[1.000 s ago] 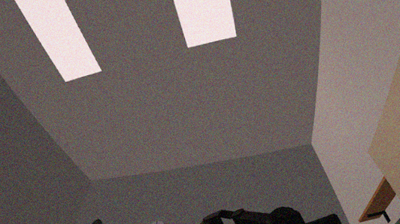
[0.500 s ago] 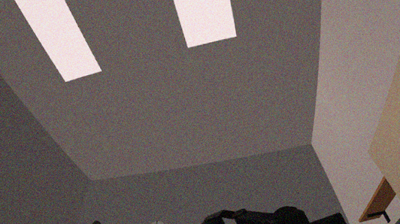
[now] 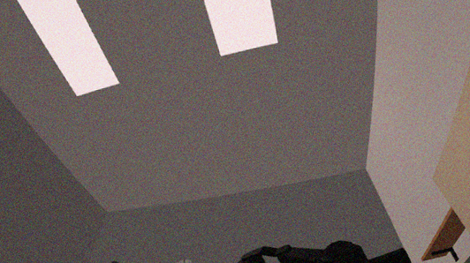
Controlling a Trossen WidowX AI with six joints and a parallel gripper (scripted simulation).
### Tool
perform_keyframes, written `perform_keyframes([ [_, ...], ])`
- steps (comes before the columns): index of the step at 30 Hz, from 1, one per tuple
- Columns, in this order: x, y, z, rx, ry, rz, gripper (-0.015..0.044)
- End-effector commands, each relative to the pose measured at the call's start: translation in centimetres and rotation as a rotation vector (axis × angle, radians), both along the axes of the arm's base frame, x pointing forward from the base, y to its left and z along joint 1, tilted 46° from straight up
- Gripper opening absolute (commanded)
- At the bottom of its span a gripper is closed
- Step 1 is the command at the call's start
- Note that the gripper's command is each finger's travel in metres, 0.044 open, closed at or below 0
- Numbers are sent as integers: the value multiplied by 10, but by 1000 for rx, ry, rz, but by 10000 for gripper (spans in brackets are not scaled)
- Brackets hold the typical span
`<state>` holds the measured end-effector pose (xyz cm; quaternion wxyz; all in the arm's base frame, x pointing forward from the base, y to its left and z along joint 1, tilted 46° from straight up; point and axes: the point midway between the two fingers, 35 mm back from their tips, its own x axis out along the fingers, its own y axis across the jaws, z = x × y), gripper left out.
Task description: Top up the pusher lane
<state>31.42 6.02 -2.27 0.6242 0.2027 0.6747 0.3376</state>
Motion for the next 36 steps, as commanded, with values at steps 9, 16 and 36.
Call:
perform_keyframes([
  [9, 17, 0, 7, 7, -36, -7, 0],
  [16, 18, 1, 7, 7, -36, -7, 0],
  [36, 18, 2, 6, 7, -36, -7, 0],
])
